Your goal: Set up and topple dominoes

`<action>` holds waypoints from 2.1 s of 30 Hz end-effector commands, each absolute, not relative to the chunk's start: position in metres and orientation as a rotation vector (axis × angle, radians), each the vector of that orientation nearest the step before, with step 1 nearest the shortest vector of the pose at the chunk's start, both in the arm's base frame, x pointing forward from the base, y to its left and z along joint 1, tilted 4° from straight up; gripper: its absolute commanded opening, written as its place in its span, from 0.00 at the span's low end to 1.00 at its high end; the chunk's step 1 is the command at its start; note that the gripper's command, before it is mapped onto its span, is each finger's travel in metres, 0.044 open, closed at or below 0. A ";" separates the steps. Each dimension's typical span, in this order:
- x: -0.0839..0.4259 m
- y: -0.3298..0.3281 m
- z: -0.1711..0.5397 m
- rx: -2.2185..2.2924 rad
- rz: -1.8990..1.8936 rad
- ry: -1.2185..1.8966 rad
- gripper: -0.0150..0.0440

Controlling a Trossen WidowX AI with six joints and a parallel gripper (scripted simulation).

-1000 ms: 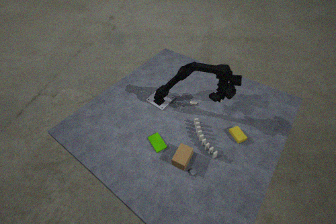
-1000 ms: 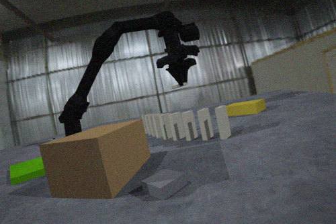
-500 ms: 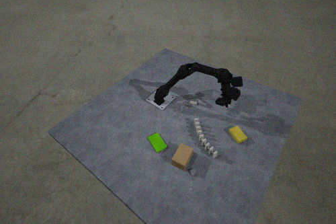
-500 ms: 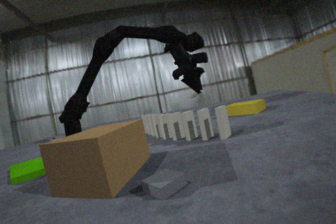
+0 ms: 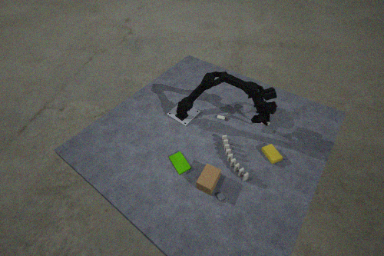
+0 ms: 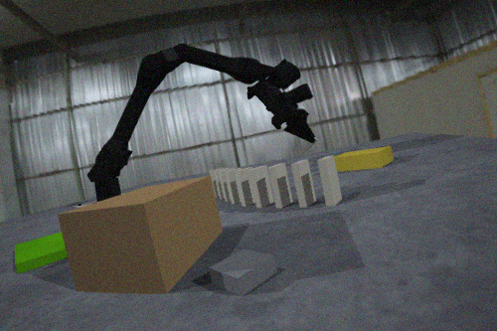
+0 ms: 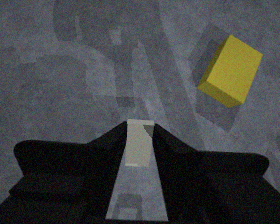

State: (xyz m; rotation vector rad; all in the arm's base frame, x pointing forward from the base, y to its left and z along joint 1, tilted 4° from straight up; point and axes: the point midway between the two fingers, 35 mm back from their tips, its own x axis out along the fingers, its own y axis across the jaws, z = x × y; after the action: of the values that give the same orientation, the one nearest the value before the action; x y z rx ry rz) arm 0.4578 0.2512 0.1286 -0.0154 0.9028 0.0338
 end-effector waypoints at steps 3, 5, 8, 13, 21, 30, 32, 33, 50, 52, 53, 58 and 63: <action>0.464 0.259 0.126 -0.044 0.046 0.795 0.44; 0.465 0.261 0.125 -0.051 0.048 0.760 0.44; 0.467 0.264 0.123 -0.061 0.050 0.708 0.44; 0.468 0.269 0.122 -0.075 0.049 0.623 0.44; 0.465 0.273 0.121 -0.090 0.040 0.493 0.44; 0.455 0.273 0.122 -0.095 0.016 0.355 0.44; 0.452 0.272 0.123 -0.094 0.009 0.326 0.44; 0.450 0.271 0.123 -0.094 0.005 0.312 0.44; 0.412 0.252 0.131 -0.064 -0.074 0.096 0.44; 0.407 0.249 0.132 -0.057 -0.085 0.074 0.44; 0.404 0.247 0.132 -0.054 -0.091 0.064 0.44; 0.389 0.236 0.135 -0.035 -0.122 0.013 0.44; 0.373 0.224 0.138 -0.012 -0.155 -0.032 0.44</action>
State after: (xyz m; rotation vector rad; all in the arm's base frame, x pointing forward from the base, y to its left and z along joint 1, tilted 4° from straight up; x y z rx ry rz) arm 0.3826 0.2317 0.1352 -0.0239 -0.0054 -0.1338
